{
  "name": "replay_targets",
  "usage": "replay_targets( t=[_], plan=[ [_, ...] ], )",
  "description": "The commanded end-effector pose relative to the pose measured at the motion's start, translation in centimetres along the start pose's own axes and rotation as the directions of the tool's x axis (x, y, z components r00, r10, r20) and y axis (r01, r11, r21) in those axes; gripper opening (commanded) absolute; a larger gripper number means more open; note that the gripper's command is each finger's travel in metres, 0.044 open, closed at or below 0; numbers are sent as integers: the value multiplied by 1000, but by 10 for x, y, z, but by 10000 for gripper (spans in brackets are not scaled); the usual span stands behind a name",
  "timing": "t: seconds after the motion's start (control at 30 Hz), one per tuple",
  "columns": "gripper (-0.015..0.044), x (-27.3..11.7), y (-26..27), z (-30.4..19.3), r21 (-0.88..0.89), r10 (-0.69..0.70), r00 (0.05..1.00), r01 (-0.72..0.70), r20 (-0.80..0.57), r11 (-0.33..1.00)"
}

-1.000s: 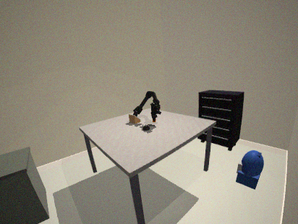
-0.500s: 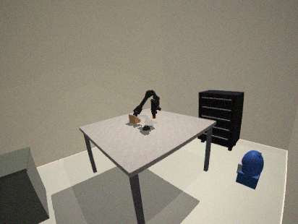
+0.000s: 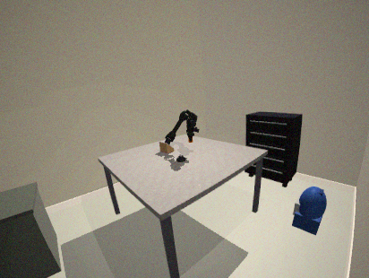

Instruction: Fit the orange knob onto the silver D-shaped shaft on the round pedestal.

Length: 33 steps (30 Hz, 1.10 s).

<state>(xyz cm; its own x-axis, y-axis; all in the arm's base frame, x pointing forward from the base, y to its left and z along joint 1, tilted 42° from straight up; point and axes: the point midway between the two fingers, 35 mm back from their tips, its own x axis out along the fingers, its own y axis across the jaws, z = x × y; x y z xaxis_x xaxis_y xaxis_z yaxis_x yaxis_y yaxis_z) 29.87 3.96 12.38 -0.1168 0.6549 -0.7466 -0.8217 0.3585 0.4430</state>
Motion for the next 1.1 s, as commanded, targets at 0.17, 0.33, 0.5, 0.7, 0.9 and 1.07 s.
replay_targets(
  t=[0.17, 0.33, 0.5, 0.7, 0.9, 1.07],
  plan=[
    [0, -8, -7, -3, -2, -10, 1000, 10, 0, 1000],
    [0, -5, -21, -9, 6, -15, 1000, 15, 2, 1000],
    [0, -1, -34, -17, 5, -16, 1000, 16, 1, 1000],
    [0, 3, -50, -27, 4, -17, 1000, 17, -1, 1000],
    [0, 8, -65, -37, 2, -18, 1000, 18, -2, 1000],
    [0, 12, -77, -47, 2, -19, 1000, 19, -2, 1000]
  ],
)
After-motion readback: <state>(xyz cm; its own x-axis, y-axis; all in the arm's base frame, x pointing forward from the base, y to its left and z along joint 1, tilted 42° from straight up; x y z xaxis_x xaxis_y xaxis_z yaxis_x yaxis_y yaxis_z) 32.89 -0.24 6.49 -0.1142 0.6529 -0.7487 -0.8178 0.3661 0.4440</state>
